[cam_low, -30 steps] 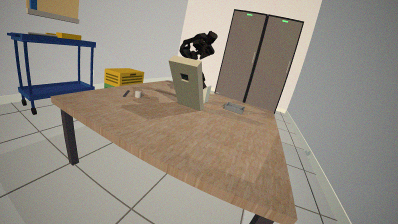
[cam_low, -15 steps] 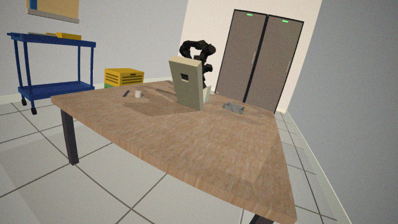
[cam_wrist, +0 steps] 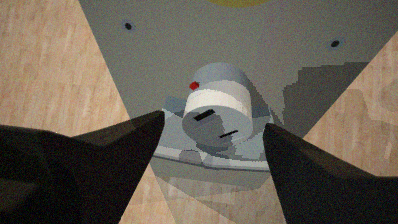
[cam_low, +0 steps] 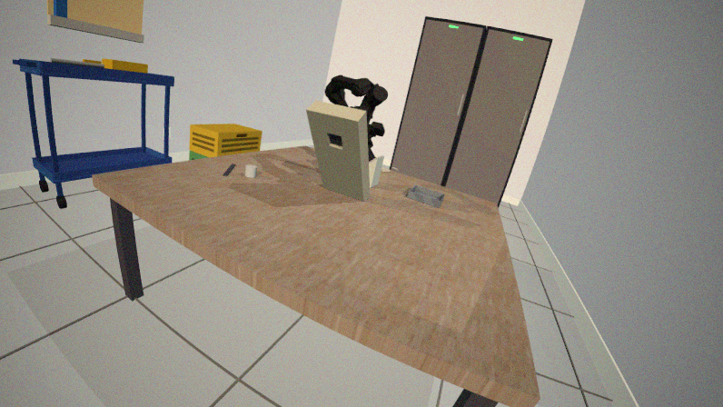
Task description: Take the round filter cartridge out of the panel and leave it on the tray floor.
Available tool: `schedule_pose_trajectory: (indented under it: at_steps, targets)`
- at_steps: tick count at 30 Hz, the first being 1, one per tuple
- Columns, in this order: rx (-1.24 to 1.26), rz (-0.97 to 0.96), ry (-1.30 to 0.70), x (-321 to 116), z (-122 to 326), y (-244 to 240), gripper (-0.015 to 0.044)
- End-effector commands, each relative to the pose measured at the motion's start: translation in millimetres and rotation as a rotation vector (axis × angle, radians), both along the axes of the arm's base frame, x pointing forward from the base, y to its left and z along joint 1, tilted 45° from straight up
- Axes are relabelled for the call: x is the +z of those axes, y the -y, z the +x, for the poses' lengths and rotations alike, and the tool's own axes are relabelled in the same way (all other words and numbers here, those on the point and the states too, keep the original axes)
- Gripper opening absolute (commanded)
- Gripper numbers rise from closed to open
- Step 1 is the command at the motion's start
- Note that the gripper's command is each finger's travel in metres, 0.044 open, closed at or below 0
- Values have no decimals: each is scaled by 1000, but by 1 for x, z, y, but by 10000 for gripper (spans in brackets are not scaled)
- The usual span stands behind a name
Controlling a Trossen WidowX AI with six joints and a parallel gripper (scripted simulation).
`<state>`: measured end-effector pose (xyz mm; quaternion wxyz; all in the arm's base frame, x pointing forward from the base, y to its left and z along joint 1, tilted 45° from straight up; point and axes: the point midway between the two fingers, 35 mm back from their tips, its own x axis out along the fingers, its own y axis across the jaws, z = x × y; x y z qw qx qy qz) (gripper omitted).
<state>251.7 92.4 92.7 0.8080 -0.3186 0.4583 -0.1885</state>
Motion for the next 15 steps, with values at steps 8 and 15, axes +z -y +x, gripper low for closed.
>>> schedule_pose_trajectory:
  at_steps: [8, 15]
  targets:
    - [3, -9, 3, -9, 8, 12, 305]
    - [-1, -2, 3, -9, 8, 10, 232]
